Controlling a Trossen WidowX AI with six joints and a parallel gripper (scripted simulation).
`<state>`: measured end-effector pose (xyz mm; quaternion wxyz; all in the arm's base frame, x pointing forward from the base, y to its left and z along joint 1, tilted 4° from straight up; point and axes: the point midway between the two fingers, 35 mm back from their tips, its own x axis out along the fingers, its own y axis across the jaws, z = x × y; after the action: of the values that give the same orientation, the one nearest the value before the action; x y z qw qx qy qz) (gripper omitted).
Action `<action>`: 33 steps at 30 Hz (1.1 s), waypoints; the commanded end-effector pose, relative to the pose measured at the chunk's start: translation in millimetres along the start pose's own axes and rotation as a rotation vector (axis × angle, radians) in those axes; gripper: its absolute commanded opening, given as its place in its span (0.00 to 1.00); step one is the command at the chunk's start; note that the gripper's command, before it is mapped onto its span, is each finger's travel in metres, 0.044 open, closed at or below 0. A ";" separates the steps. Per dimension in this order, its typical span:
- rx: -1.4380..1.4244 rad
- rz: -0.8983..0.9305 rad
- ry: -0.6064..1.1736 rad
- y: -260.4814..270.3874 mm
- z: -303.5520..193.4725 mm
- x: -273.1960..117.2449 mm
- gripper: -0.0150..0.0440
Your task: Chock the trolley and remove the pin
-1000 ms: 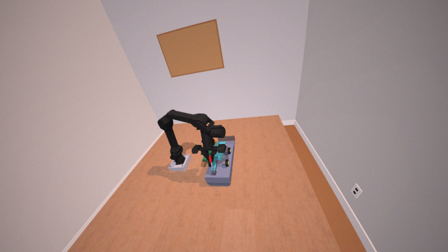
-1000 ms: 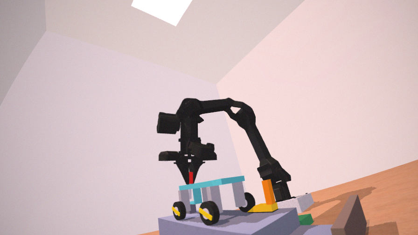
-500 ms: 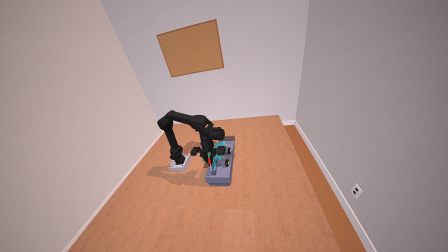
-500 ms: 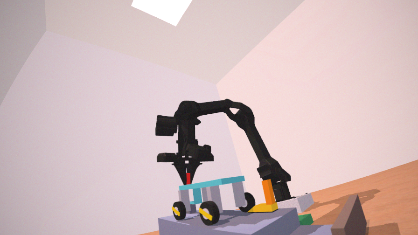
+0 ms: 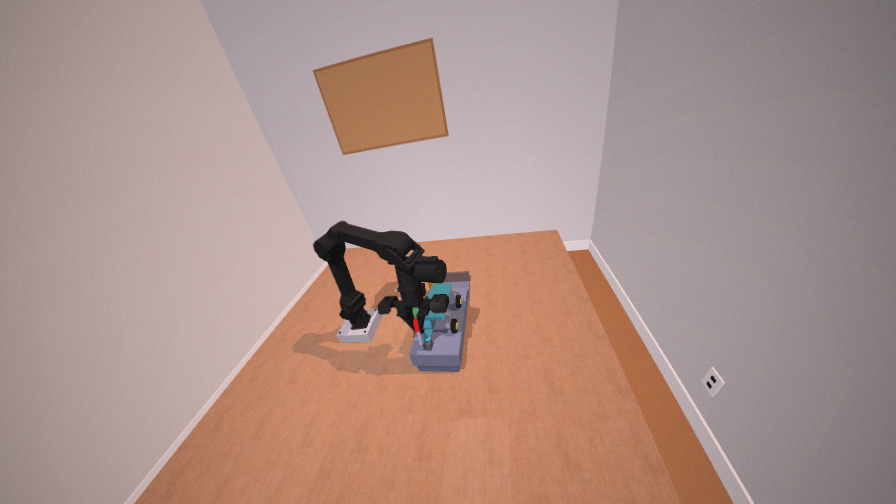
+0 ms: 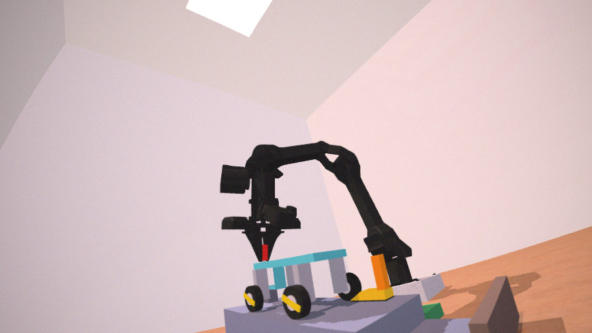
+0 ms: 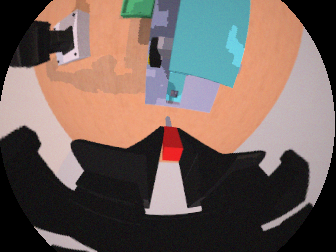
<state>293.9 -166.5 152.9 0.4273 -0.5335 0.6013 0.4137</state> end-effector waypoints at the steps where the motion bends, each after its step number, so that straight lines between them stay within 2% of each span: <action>1: -0.002 -0.001 0.004 13.5 -0.9 0.0 0.25; 22: -0.003 0.003 0.004 77.4 -3.3 1.2 0.25; 33: -0.003 0.003 0.002 76.4 18.2 -1.3 0.25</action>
<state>218.8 -154.4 153.8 0.4252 -0.5333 0.6023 0.4148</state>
